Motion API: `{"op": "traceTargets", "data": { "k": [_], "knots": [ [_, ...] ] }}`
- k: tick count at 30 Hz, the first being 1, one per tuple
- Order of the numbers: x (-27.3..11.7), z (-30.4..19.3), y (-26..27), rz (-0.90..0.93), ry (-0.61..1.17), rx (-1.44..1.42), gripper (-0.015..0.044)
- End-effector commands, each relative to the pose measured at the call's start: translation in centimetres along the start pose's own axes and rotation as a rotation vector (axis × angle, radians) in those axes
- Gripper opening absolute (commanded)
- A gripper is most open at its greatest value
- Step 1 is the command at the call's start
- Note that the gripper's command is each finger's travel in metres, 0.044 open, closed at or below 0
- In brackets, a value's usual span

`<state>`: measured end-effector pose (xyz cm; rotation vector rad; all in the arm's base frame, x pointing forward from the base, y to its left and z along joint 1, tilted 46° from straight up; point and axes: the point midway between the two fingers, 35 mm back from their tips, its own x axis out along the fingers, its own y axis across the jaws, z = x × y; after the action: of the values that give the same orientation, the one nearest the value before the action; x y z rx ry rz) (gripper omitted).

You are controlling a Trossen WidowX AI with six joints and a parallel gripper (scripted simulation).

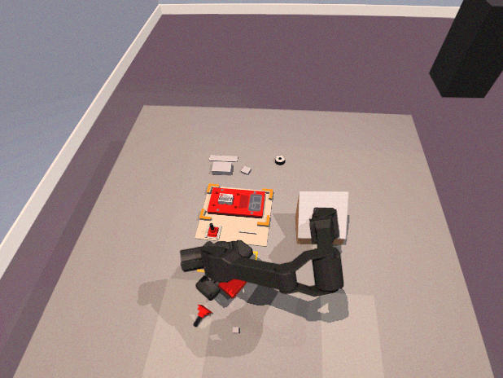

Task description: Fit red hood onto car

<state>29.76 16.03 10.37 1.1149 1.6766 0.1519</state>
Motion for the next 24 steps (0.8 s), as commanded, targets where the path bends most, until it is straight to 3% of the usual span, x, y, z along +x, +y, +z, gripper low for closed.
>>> {"op": "traceTargets", "data": {
  "k": [1, 24],
  "knots": [
    [0.2, 0.0, 0.0, -0.002, -0.003, 0.003, 0.0440],
    [1.4, 0.0, 0.0, -0.001, -0.002, 0.003, 0.0440]
  ]
}}
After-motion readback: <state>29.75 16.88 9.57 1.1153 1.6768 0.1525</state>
